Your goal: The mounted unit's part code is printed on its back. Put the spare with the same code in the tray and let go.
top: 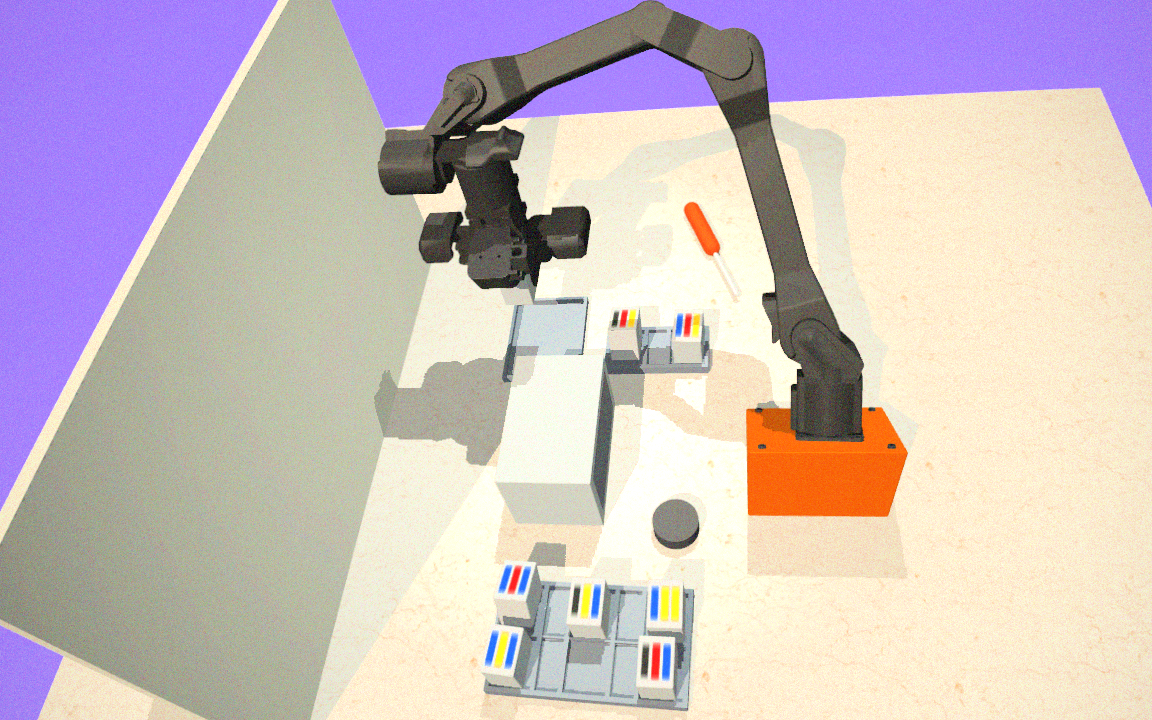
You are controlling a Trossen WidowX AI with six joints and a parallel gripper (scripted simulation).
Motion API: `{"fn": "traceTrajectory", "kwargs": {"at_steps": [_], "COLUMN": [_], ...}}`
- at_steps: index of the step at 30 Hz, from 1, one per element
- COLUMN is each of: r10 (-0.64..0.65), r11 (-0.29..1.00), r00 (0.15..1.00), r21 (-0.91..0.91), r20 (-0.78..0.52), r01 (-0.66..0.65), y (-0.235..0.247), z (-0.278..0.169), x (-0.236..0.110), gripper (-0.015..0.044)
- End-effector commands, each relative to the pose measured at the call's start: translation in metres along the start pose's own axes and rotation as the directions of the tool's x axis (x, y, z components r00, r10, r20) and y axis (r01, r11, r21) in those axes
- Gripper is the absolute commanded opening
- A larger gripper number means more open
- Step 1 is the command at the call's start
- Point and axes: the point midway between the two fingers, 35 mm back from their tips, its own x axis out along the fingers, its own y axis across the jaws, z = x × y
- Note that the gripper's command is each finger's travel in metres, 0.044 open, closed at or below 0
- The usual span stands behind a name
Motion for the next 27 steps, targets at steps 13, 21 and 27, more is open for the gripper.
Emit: {"fn": "traceTrajectory", "kwargs": {"at_steps": [13,21,27], "r10": [0.000,0.000,0.000], "r11": [1.000,1.000,1.000], "r00": [1.000,1.000,1.000], "r21": [-0.006,-0.006,-0.006], "r20": [0.003,0.003,0.002], "r01": [0.000,0.000,0.000], "y": [-0.001,-0.001,-0.001], "z": [0.001,0.001,0.000], "x": [0.014,0.021,0.026], "gripper": [0.0000,0.0000,0.0000]}}
